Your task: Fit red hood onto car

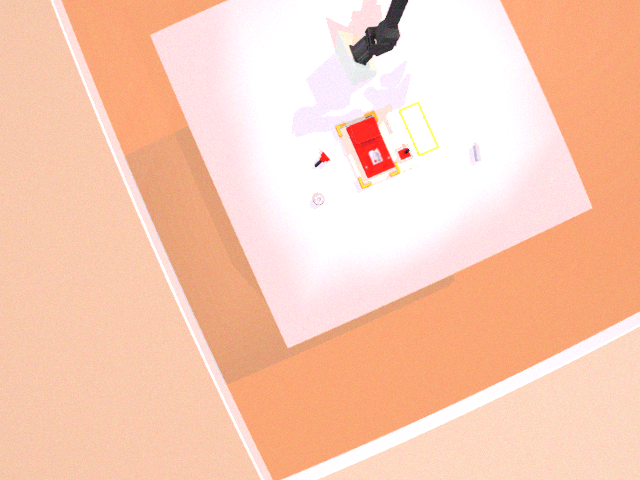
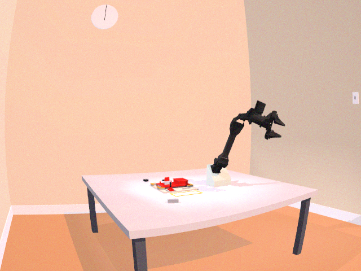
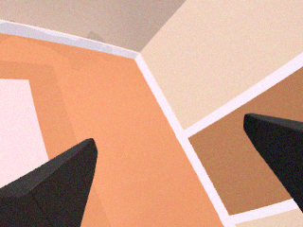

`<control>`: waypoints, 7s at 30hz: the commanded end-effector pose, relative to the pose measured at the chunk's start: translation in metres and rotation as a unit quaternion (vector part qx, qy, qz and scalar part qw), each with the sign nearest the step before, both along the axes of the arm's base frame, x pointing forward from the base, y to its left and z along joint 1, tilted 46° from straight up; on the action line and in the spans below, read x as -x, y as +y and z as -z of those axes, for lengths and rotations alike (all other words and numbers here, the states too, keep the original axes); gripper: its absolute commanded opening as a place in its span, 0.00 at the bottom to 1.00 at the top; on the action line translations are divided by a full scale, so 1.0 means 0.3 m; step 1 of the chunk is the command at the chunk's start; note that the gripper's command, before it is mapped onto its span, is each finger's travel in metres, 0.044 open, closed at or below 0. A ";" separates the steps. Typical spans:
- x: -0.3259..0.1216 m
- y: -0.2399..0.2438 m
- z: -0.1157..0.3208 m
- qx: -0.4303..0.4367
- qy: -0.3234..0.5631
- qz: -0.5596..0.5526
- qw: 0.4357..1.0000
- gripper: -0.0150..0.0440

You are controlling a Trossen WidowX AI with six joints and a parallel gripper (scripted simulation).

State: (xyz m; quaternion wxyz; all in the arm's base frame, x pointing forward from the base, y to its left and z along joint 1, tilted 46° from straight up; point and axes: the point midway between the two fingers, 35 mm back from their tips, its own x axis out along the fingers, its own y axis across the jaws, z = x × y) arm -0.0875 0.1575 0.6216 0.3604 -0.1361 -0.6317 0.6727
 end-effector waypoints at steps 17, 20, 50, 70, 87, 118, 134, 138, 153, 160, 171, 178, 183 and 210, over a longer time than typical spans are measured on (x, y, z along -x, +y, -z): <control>-0.609 0.489 0.397 0.172 0.019 0.267 0.948 1.00; -0.715 0.515 0.477 0.200 0.023 0.300 0.933 1.00; -1.504 0.108 1.369 0.475 0.129 0.501 0.711 1.00; -1.392 -0.473 1.982 0.621 0.279 0.450 0.578 1.00; -1.119 -0.629 2.160 0.633 0.389 0.371 0.556 1.00; -1.116 -0.577 2.215 0.633 0.389 0.372 0.556 1.00; -1.111 -0.550 2.242 0.633 0.389 0.372 0.556 1.00; -1.110 -0.543 2.248 0.633 0.389 0.372 0.556 1.00; -1.103 -0.516 2.272 0.633 0.389 0.371 0.557 1.00; -1.101 -0.508 2.279 0.633 0.389 0.371 0.557 1.00; -1.099 -0.496 2.291 0.633 0.389 0.371 0.557 1.00; -1.098 -0.488 2.299 0.633 0.389 0.371 0.557 1.00; -1.097 -0.482 2.305 0.633 0.389 0.371 0.557 1.00; -1.093 -0.467 2.321 0.634 0.388 0.371 0.557 0.75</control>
